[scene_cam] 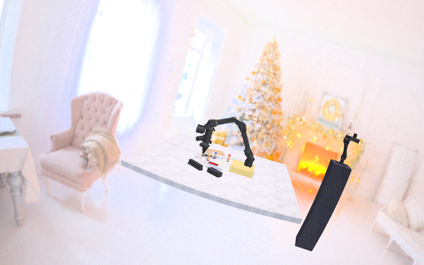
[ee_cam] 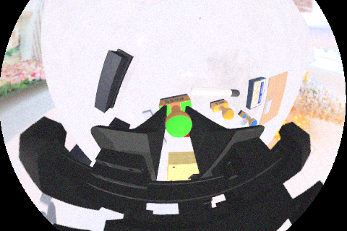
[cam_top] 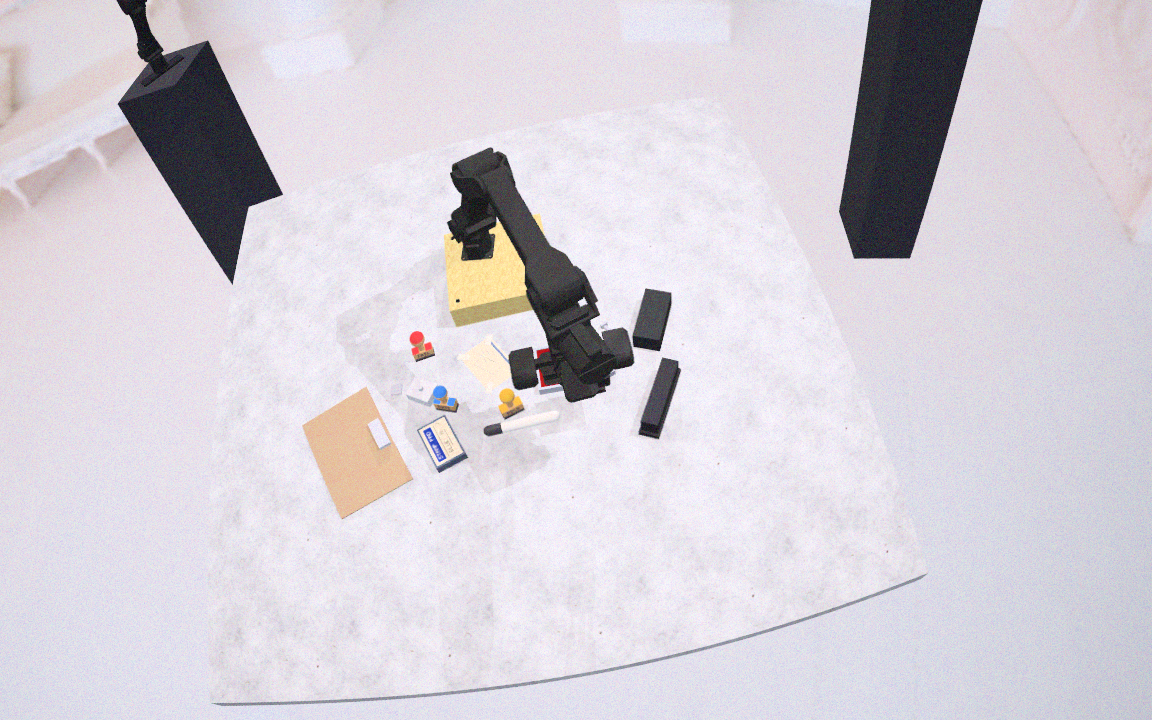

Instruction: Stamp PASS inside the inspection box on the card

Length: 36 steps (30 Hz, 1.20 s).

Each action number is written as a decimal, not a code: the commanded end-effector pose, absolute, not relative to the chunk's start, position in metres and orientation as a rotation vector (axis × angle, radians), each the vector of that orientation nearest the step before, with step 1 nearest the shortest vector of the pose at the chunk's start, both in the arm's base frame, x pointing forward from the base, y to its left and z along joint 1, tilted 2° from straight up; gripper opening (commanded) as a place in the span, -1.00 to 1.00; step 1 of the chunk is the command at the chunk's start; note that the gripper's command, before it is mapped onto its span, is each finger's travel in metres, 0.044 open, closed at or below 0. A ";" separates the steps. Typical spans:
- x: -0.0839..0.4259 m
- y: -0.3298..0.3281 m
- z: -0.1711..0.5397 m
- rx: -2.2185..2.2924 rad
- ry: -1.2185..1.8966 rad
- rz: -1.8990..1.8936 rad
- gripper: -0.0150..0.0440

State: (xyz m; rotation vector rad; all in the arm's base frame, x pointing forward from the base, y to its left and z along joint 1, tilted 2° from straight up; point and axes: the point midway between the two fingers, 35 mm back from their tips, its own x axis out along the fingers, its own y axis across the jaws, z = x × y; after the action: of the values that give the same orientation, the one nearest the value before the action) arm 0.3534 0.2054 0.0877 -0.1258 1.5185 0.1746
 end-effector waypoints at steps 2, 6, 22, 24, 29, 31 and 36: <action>0.347 0.201 0.091 -0.130 1.516 0.174 -0.49; 0.335 0.194 0.092 -0.130 1.517 0.173 -0.49; 0.288 0.166 0.089 -0.132 1.521 0.172 -0.49; 0.282 0.163 0.088 -0.132 1.521 0.172 -0.49; 0.267 0.154 0.085 -0.132 1.523 0.172 -0.49; 0.265 0.152 0.084 -0.132 1.523 0.172 -0.49; 0.265 0.153 0.083 -0.132 1.523 0.171 -0.49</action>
State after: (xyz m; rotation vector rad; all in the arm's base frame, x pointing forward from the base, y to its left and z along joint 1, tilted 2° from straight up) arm 0.2664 0.1541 0.0828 -0.1282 1.5316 0.1678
